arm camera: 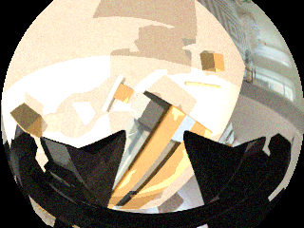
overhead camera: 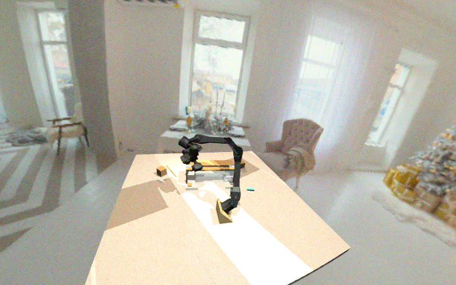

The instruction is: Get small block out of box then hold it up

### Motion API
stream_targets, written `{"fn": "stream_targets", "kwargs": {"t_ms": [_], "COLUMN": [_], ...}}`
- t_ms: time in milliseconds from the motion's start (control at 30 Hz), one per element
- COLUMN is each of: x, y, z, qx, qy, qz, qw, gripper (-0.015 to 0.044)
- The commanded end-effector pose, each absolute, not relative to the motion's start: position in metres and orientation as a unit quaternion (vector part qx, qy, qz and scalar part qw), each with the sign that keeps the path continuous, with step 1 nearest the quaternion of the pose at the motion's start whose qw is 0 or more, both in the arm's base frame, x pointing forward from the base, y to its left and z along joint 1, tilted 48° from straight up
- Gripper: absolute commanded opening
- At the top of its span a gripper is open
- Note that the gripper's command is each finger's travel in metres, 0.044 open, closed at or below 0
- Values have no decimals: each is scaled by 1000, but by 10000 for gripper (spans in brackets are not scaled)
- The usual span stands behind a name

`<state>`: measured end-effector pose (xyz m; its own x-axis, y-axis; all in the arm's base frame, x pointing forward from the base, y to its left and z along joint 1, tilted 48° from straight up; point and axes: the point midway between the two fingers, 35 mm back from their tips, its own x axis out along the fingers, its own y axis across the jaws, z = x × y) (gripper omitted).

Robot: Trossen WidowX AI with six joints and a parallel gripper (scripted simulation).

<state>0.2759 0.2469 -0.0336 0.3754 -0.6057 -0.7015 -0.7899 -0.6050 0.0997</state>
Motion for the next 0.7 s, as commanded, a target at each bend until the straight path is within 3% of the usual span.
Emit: {"fn": "stream_targets", "kwargs": {"t_ms": [0,100,667], "x": [268,267,267], "y": [247,248,248], "z": [-44,-45,-45], "qx": [-801,-784,-783], "qy": [236,209,208], "qz": [472,482,482], "qw": [-284,-332,-334], "gripper": [285,285,285]}}
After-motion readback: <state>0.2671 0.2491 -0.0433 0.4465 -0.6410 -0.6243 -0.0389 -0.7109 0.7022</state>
